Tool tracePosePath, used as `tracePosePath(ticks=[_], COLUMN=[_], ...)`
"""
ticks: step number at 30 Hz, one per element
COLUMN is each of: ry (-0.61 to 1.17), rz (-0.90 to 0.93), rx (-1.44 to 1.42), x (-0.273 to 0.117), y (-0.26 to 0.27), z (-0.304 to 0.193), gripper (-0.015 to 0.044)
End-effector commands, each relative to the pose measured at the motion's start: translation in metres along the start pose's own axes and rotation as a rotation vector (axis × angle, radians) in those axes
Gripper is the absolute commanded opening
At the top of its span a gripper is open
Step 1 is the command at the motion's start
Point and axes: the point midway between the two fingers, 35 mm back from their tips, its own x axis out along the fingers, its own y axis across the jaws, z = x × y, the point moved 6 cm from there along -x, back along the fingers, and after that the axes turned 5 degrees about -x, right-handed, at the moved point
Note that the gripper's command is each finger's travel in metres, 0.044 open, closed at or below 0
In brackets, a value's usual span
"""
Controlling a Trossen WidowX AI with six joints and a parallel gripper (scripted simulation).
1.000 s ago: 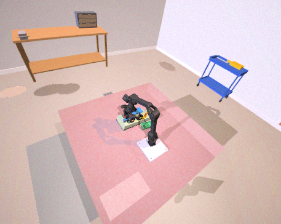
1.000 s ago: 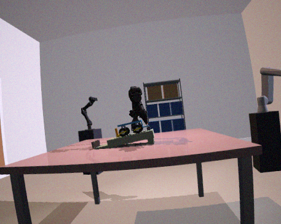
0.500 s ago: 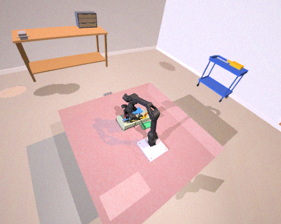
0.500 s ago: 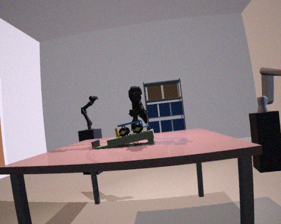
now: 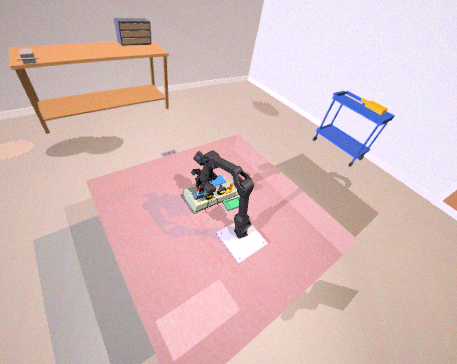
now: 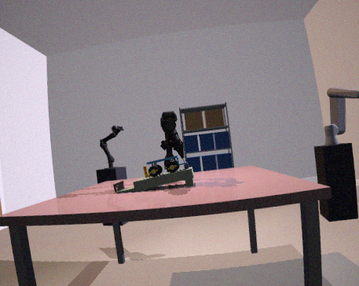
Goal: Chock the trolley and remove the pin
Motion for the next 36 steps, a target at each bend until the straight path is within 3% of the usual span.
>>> tracePosePath(ticks=[1, 36], ry=[0.004, 0.004], rz=[0.005, 0.005], rx=[-0.004, -0.004], x=[-0.005, -0.028], y=[0.0, 0.002], z=[-0.001, -0.007], gripper=[0.0, 0.0])
